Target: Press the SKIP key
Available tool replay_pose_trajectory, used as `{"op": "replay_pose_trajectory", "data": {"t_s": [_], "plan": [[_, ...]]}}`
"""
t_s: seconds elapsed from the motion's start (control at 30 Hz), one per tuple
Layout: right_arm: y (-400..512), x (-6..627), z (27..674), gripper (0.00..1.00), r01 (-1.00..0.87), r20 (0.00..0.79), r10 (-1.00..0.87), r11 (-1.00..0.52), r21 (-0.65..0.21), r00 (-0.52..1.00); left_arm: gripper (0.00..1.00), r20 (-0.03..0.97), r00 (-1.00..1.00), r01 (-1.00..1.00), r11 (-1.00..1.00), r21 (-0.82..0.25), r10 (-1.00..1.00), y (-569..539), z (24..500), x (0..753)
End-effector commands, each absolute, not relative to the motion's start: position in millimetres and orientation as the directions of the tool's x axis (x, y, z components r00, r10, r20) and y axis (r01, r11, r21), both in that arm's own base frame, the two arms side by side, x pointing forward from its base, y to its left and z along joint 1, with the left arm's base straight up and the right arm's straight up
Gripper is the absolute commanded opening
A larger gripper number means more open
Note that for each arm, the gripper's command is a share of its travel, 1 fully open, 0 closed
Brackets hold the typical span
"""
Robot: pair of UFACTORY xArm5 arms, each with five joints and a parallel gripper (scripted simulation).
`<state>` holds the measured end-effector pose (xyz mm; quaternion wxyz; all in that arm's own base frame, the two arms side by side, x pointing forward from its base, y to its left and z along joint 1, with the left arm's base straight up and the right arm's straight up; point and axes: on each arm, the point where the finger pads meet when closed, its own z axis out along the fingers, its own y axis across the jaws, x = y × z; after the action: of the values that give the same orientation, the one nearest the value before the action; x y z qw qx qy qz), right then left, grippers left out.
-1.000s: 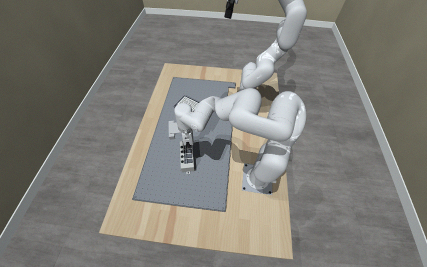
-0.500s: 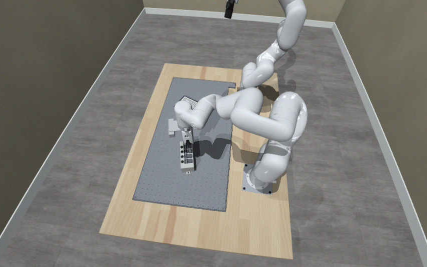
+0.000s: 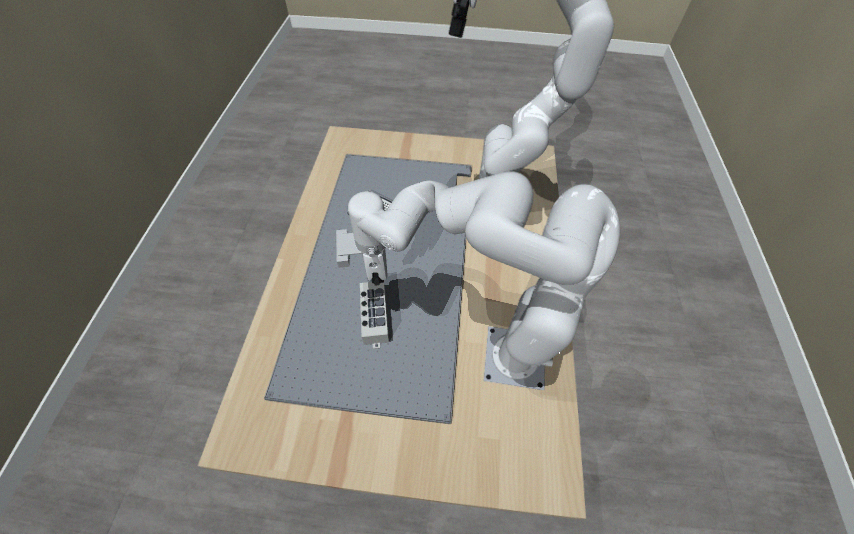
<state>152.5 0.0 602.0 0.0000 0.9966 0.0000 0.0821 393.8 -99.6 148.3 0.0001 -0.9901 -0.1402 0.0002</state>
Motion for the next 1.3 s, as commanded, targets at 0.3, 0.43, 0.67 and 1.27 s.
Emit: {"op": "replay_pose_trajectory", "data": {"t_s": [0.3, 0.43, 0.67, 1.27], "plan": [[0.0, 152.6, 602.4, 1.0, 0.0, 0.166, 0.0, -1.0, 0.0, 0.986, 0.0, 0.003, 0.961, 0.278, -0.961, 0.002, 0.278, -100.0, 131.3, 394.9], [0.0, 152.6, 602.4, 1.0, 0.0, 0.166, 0.0, -1.0, 0.0, 0.986, 0.0, 0.003, 0.961, 0.278, -0.961, 0.002, 0.278, -100.0, 128.0, 394.9], [0.0, 152.6, 602.4, 1.0, 0.0, 0.166, 0.0, -1.0, 0.0, 0.986, 0.0, 0.003, 0.961, 0.278, -0.961, 0.002, 0.278, -100.0, 116.3, 394.9], [0.0, 152.6, 602.4, 1.0, 0.0, 0.166, 0.0, -1.0, 0.0, 0.986, 0.0, 0.003, 0.961, 0.278, -0.961, 0.002, 0.278, -100.0, 112.7, 394.9]]}}
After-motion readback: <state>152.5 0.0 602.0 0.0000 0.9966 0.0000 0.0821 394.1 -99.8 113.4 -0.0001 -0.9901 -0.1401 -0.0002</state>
